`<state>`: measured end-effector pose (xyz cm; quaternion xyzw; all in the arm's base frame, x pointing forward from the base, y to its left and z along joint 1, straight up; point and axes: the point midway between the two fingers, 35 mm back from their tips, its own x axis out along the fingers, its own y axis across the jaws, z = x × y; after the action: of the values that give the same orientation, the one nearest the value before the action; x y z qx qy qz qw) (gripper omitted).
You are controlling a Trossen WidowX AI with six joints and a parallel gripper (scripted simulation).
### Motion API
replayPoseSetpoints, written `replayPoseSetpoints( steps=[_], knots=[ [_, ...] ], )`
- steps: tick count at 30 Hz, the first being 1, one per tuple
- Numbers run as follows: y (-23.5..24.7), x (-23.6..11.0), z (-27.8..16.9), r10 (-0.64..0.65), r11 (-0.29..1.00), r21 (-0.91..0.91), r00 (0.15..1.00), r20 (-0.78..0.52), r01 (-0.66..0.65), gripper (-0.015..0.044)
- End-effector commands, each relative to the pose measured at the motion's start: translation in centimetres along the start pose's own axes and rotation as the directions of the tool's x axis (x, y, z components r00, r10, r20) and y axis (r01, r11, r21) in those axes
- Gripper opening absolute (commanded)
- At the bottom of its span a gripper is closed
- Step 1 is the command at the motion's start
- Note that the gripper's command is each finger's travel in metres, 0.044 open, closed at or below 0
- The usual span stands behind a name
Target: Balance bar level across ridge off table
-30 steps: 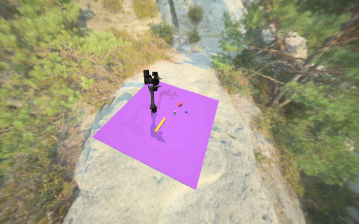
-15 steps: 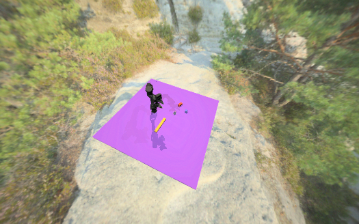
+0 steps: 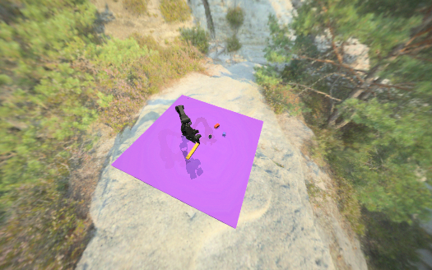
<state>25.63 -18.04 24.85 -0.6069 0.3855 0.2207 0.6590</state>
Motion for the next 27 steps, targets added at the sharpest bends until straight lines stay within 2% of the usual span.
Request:
replayPoseSetpoints(
  steps=[1, 8, 10, 21, 27],
  knots=[
    [4.5, 3.4, 0.9, 0.229, 0.973, -0.041, 0.973, 0.022, -0.228, 0.0315],
    [11.4, 6.1, 2.6, 0.549, 0.828, -0.154, 0.835, 0.029, -0.539, 0.0315],
    [12.7, 6.3, 2.9, 0.603, 0.787, -0.181, 0.797, 0.025, -0.590, 0.0315],
    [12.9, 6.4, 2.9, 0.610, 0.781, -0.184, 0.792, 0.024, -0.596, 0.0315],
    [14.5, 8.6, 2.9, 0.610, 0.782, -0.184, 0.792, 0.024, -0.596, 0.0315]
  ],
)
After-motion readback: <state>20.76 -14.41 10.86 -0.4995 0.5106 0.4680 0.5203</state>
